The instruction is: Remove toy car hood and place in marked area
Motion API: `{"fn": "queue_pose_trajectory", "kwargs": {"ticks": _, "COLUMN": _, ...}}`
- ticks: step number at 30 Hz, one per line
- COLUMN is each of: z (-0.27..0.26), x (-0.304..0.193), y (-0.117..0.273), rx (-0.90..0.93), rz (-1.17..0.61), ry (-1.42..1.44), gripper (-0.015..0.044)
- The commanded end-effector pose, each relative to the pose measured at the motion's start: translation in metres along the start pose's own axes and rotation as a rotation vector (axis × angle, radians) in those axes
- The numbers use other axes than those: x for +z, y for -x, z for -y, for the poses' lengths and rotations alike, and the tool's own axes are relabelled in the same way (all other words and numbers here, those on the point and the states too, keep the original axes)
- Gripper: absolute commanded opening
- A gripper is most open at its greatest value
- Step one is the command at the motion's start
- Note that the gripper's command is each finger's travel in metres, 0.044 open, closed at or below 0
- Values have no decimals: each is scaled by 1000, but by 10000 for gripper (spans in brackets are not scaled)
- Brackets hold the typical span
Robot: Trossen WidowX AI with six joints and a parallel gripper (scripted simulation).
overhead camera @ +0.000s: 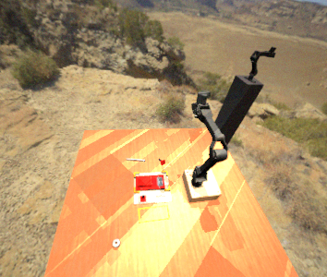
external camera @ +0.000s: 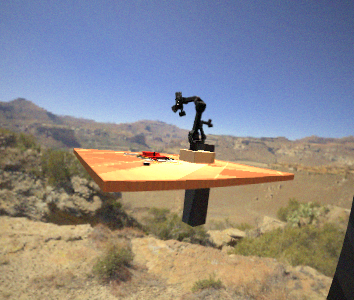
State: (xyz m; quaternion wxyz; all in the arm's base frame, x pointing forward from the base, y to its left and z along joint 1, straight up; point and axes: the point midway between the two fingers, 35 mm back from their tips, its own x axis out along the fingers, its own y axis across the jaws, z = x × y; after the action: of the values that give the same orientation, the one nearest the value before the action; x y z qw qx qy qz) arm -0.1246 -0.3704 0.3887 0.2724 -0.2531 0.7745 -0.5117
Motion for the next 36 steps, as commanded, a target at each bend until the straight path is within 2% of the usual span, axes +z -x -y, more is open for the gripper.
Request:
{"fn": "queue_pose_trajectory", "kwargs": {"ticks": 1, "z": -8, "x": 36, "y": 7, "rx": 19, "rz": 100, "ry": -23, "gripper": 440}}
{"fn": "queue_pose_trajectory", "kwargs": {"ticks": 7, "z": -21, "x": 91, "y": 26, "rx": 64, "rz": 263, "ry": -41, "gripper": 440}}
{"fn": "queue_pose_trajectory", "kwargs": {"ticks": 20, "z": -60, "x": 193, "y": 97, "rx": 194, "rz": 587, "ry": -6, "gripper": 440}}
{"fn": "queue_pose_trajectory", "kwargs": {"ticks": 26, "z": -82, "x": 228, "y": 135, "rx": 272, "rz": 705, "ry": 17, "gripper": 440}}
{"fn": "queue_pose_trajectory", "kwargs": {"ticks": 36, "z": -139, "x": 284, "y": 221, "rx": 513, "rz": 886, "ry": 15, "gripper": 440}}
